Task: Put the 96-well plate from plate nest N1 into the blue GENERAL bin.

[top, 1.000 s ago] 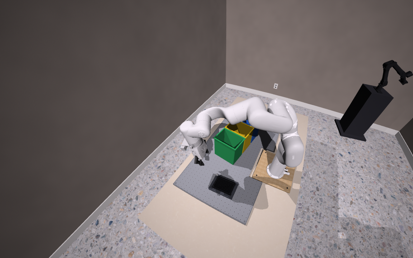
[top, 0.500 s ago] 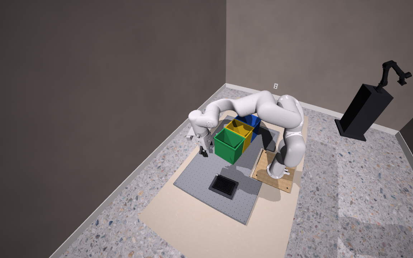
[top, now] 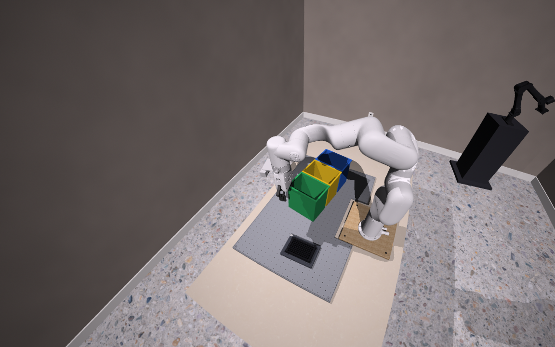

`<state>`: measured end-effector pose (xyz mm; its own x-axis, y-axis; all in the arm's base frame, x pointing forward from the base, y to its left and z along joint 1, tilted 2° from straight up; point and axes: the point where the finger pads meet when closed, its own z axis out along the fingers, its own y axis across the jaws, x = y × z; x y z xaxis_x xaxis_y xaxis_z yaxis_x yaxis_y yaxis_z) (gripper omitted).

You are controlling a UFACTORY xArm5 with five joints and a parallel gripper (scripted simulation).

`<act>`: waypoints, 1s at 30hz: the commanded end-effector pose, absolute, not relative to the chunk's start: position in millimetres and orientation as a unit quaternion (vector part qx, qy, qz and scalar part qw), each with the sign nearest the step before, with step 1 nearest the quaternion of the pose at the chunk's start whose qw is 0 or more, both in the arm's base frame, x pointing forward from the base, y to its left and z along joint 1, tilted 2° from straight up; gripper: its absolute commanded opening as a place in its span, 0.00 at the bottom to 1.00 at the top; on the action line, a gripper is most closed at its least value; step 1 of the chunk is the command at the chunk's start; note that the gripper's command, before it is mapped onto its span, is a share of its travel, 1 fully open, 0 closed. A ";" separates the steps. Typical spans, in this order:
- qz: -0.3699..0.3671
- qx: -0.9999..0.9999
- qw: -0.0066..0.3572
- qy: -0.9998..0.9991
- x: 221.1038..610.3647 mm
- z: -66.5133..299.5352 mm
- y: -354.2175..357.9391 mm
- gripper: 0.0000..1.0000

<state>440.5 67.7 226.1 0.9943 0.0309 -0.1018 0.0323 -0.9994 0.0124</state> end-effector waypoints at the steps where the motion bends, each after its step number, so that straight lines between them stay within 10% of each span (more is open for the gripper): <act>1: -0.034 0.999 0.003 0.012 431.8 235.8 48.7 1.00; 30: 0.002 0.998 0.000 -0.058 379.4 247.6 92.1 1.00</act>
